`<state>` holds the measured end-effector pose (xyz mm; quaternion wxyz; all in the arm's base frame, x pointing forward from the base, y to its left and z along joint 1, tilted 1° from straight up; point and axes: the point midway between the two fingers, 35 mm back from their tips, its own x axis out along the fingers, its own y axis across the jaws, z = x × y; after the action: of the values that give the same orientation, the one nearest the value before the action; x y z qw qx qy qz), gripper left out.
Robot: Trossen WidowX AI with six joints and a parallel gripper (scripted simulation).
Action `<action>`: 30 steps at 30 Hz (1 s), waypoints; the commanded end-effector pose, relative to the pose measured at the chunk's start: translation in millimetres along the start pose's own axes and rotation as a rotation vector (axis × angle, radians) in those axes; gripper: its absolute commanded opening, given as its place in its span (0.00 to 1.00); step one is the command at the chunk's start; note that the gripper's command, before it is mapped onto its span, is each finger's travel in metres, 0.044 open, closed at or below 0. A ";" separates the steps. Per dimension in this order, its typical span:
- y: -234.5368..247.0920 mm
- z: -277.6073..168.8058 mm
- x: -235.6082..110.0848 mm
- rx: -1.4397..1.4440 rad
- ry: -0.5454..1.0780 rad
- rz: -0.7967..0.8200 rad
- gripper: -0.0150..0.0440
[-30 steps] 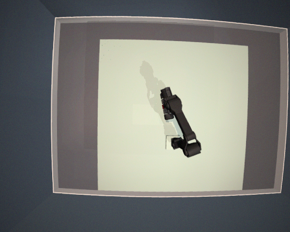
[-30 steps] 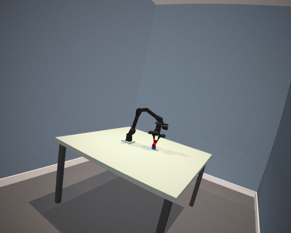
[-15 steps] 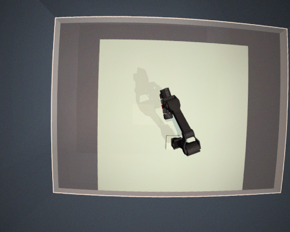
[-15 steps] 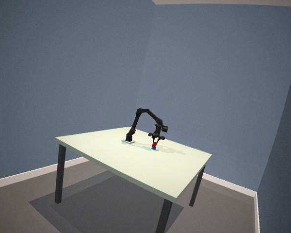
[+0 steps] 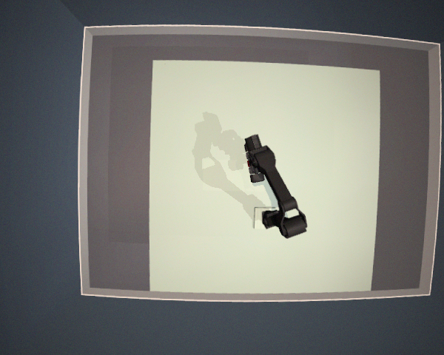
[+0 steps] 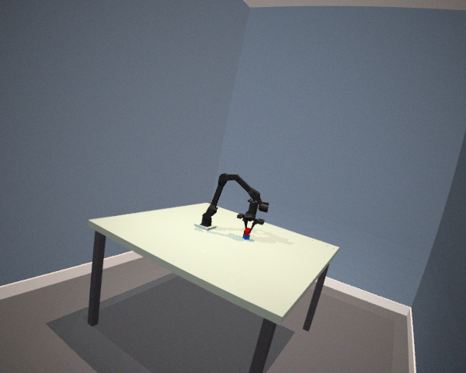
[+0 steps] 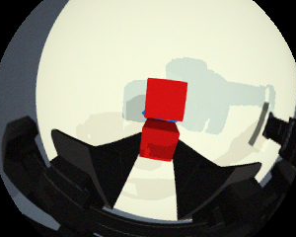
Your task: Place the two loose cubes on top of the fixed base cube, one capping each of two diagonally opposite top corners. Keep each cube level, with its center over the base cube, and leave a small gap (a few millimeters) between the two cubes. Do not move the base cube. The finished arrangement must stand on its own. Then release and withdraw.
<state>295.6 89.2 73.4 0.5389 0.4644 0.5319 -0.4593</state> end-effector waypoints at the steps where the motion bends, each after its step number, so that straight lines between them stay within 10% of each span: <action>1: -0.1 -0.5 1.0 0.001 0.003 -0.001 0.43; 30: 0.0 0.0 -16.2 0.000 0.000 0.000 0.60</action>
<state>294.8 88.9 83.0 0.5381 0.4631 0.5327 -0.4606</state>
